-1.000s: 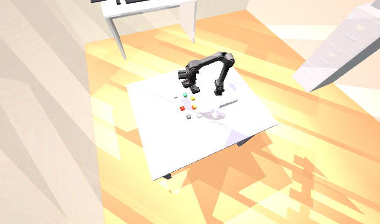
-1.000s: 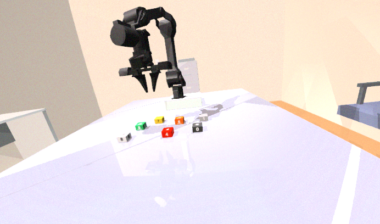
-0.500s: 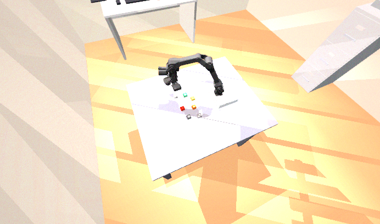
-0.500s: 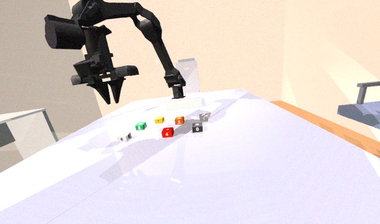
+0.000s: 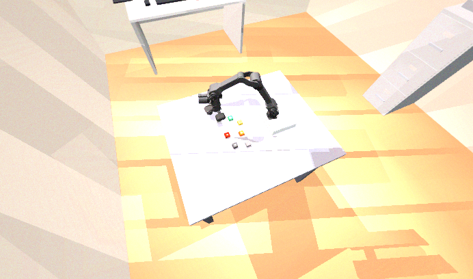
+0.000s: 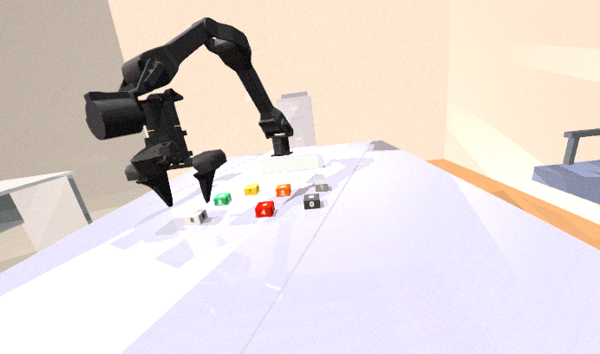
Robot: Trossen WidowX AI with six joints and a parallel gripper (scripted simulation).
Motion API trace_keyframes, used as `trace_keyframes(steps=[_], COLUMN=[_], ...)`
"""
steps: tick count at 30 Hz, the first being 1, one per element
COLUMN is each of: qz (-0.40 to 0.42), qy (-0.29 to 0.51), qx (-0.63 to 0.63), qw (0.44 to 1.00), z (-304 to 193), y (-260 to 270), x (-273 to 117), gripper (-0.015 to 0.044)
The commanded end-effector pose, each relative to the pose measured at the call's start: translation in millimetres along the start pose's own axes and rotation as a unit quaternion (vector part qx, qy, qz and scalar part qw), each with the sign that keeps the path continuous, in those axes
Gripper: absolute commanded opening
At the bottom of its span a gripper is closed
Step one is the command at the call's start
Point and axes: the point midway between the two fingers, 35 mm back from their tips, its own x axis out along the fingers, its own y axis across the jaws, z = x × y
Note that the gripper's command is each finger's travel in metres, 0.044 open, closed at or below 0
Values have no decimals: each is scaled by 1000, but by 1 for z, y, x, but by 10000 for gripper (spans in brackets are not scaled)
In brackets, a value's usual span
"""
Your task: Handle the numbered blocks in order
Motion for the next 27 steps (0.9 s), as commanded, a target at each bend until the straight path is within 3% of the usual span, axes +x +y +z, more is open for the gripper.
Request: trace_keyframes(steps=[1, 25, 27], qz=[-6, -6, -6], qy=[-9, -9, -9], qx=[-3, -3, -3], qw=[1000, 1000, 1000], z=[3, 3, 3], y=[-2, -2, -2], x=[-3, 32, 32], gripper=[400, 400, 348])
